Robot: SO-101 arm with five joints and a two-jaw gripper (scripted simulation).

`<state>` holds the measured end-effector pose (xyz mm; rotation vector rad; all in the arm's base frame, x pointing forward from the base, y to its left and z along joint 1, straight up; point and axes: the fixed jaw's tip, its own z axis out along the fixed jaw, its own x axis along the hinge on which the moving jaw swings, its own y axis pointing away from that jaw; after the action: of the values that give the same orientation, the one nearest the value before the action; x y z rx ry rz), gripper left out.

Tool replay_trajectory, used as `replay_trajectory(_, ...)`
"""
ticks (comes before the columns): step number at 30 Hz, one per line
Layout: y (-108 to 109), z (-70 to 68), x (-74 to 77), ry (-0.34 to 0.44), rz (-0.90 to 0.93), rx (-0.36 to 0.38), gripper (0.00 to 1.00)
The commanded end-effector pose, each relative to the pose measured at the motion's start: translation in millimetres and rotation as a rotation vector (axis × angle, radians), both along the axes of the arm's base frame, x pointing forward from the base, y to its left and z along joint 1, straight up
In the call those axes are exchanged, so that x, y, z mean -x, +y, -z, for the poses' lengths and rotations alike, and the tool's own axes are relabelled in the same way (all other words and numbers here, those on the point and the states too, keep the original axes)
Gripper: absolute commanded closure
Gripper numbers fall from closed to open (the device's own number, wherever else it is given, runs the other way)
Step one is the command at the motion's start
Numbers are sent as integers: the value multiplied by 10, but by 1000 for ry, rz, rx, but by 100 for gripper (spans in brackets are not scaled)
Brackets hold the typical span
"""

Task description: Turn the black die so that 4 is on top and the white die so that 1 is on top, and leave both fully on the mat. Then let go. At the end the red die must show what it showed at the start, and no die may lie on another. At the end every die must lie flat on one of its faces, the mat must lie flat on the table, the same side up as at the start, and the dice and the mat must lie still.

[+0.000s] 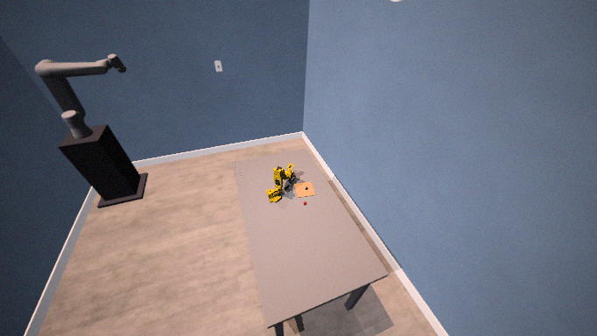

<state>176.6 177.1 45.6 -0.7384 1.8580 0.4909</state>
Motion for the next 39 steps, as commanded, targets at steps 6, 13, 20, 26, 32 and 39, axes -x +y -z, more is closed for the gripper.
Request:
replay_trajectory(6, 37, -21, -3, -27, -12, -17, 100)
replay_trajectory(13, 36, 5, -2, -27, -12, -17, 100)
replay_trajectory(20, 37, 18, -3, -27, -12, -17, 100)
replay_trajectory(26, 37, 58, -2, -27, -12, -17, 100)
replay_trajectory(32, 36, 65, -2, -27, -12, -17, 100)
replay_trajectory(39, 37, 91, -3, -27, -12, -17, 100)
